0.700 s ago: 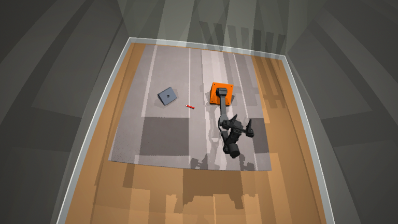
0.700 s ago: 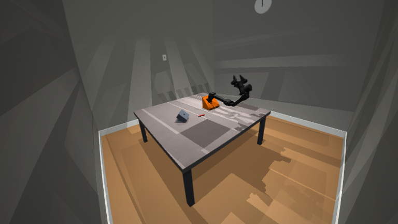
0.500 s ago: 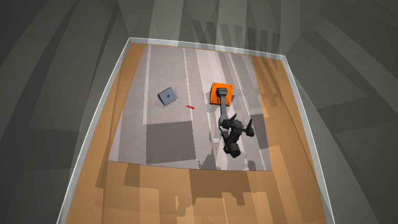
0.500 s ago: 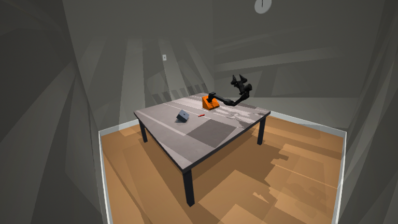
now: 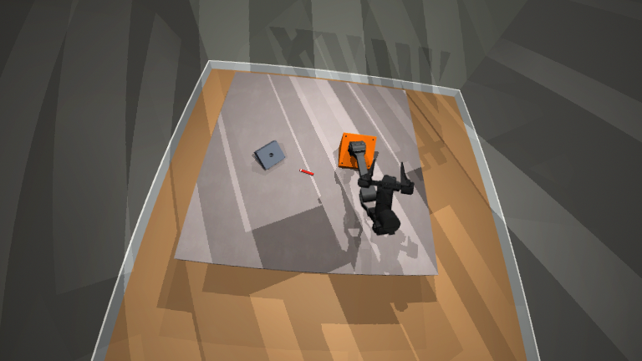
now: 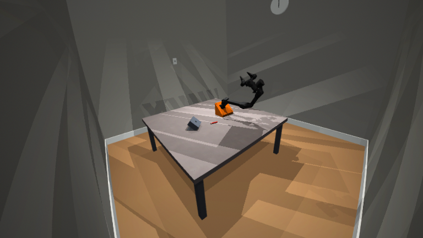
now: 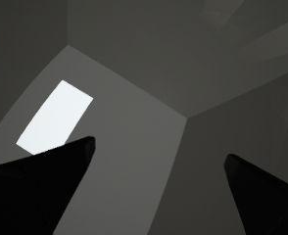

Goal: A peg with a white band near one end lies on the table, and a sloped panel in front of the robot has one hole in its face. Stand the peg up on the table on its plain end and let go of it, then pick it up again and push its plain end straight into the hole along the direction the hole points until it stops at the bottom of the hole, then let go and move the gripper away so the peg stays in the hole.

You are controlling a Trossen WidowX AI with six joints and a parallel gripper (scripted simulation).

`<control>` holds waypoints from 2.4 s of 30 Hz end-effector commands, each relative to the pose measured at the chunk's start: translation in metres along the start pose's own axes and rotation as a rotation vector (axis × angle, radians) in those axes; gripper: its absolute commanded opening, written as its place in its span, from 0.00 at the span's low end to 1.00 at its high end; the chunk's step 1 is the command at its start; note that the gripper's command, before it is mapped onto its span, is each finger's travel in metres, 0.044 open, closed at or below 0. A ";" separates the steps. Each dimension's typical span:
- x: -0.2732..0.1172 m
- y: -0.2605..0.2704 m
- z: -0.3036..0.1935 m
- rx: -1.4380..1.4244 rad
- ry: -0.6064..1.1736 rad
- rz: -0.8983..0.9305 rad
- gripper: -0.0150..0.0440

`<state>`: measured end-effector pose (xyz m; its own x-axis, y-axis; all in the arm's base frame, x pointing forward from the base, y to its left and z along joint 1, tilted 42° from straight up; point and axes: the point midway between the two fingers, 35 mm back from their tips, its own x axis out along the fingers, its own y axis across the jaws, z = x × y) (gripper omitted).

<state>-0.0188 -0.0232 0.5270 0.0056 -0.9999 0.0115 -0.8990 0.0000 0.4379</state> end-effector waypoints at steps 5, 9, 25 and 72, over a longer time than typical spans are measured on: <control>0.046 -0.026 0.001 -0.199 -0.014 -0.195 1.00; 0.065 -0.042 0.002 -0.293 -0.007 -0.288 1.00; 0.117 -0.107 0.007 -0.591 0.079 -0.590 1.00; 0.112 -0.344 0.076 -1.349 0.726 -1.456 1.00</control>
<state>0.2446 -0.1441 0.3270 0.6789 -0.1797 -0.7119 0.6424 -0.3243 0.6944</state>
